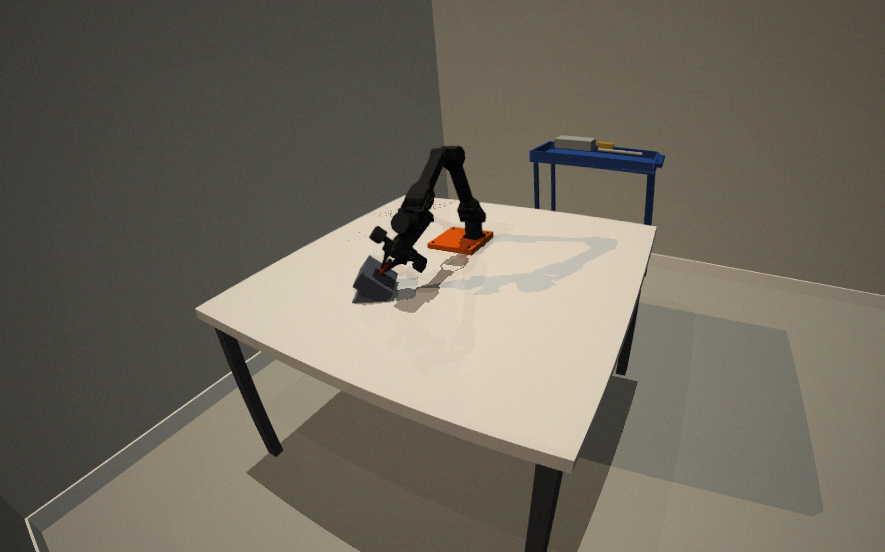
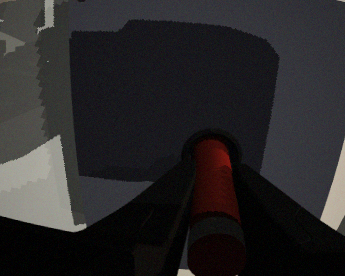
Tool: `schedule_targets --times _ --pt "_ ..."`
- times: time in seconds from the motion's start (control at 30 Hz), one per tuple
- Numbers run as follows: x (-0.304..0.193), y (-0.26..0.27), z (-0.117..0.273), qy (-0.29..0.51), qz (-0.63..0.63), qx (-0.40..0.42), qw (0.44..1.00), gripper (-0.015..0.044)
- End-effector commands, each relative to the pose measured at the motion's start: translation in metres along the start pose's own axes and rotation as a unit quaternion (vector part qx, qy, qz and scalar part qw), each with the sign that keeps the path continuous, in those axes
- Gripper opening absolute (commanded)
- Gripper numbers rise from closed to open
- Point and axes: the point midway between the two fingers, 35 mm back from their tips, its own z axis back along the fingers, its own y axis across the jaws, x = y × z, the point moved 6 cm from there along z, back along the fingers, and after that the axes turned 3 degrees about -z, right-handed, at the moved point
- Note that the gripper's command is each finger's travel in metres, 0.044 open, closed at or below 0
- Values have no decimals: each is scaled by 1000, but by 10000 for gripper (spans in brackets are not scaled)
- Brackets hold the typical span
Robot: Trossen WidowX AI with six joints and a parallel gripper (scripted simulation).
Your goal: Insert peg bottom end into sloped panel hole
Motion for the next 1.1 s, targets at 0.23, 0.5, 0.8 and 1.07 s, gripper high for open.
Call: schedule_targets --times 0.23,0.5,0.8,1.07 --pt "0 0 0 0 0 0 1000 53" --pt "0 0 0 0 0 0 1000 263" --pt "1 0 10 0 1 1 1000 440" --pt "3 0 30 1 2 3 1000 440"
